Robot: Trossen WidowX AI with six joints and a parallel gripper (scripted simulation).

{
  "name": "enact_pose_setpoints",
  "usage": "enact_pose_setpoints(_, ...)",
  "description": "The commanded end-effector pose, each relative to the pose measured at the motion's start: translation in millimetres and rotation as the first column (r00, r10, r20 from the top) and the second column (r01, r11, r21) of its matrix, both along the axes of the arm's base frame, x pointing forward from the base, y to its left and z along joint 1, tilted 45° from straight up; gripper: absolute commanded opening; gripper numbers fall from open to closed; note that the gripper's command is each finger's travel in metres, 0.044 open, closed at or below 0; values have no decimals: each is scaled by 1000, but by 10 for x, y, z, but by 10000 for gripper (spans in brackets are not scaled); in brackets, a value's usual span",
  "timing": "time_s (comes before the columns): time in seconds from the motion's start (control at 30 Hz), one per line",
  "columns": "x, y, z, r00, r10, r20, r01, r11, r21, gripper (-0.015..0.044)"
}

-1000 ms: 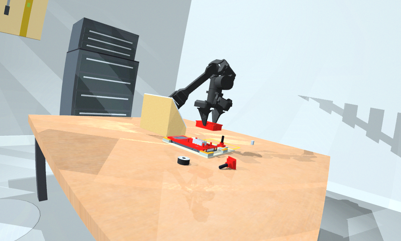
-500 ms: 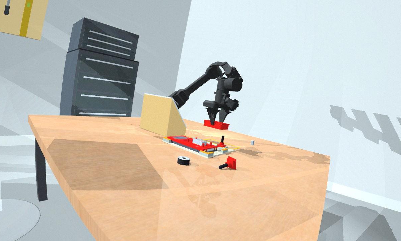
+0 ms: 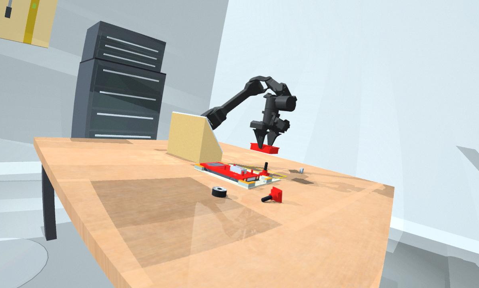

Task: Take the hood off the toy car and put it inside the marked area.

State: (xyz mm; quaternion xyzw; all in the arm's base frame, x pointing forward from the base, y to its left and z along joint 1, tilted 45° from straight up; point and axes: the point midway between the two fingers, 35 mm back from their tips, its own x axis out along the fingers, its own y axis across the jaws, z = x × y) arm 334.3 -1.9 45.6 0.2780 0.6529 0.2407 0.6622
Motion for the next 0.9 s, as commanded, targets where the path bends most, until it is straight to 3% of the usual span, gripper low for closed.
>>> enact_pose_setpoints(0.0, -39, 118, 117, 1000, -3, -3, 3, 1000, 6, 0)
enact_pose_setpoints(0.87, -217, 587, 540, 1000, 5, -1, -4, 1000, 23, 0)
